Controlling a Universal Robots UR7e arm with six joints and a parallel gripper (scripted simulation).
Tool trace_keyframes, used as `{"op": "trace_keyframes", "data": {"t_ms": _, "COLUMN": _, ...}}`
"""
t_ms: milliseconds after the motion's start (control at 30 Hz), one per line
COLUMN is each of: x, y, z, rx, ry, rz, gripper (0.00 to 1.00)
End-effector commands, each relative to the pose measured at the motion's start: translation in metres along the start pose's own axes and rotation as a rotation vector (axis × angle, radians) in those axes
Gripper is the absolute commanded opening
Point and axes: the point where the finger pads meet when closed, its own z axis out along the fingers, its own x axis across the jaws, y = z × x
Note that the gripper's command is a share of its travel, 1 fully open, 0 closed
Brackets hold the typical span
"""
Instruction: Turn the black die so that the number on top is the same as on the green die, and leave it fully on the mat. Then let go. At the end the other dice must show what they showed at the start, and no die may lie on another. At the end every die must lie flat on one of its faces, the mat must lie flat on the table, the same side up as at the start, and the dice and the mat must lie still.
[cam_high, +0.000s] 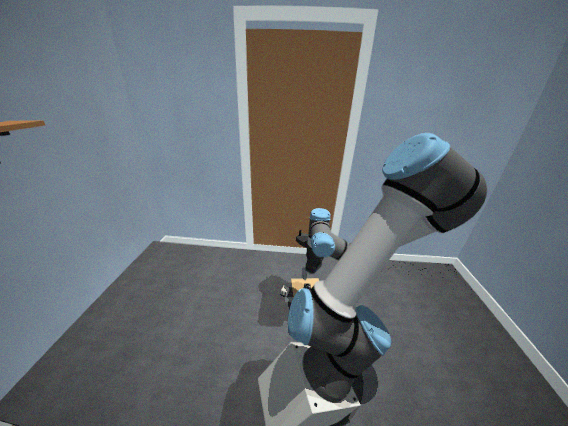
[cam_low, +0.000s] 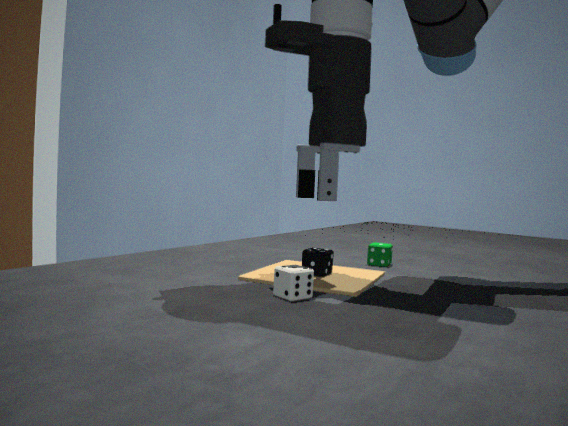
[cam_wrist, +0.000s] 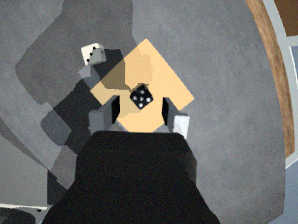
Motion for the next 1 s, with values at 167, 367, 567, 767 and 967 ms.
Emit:
{"op": "trace_keyframes", "data": {"t_ms": 167, "x": -0.0005, "y": 0.0014, "z": 0.0001, "rx": 0.009, "ry": 0.001, "rz": -0.302, "gripper": 1.00}}
{"op": "trace_keyframes", "data": {"t_ms": 367, "x": -0.0007, "y": 0.0031, "z": 0.0004, "rx": 0.009, "ry": 0.002, "rz": -0.438, "gripper": 1.00}}
{"op": "trace_keyframes", "data": {"t_ms": 567, "x": -0.0007, "y": 0.0054, "z": 0.0006, "rx": 0.009, "ry": 0.003, "rz": -0.591, "gripper": 1.00}}
{"op": "trace_keyframes", "data": {"t_ms": 767, "x": -0.0005, "y": 0.0069, "z": 0.0008, "rx": 0.009, "ry": 0.003, "rz": -0.676, "gripper": 1.00}}
{"op": "trace_keyframes", "data": {"t_ms": 967, "x": -0.0005, "y": 0.0074, "z": 0.0008, "rx": 0.009, "ry": 0.003, "rz": -0.699, "gripper": 1.00}}
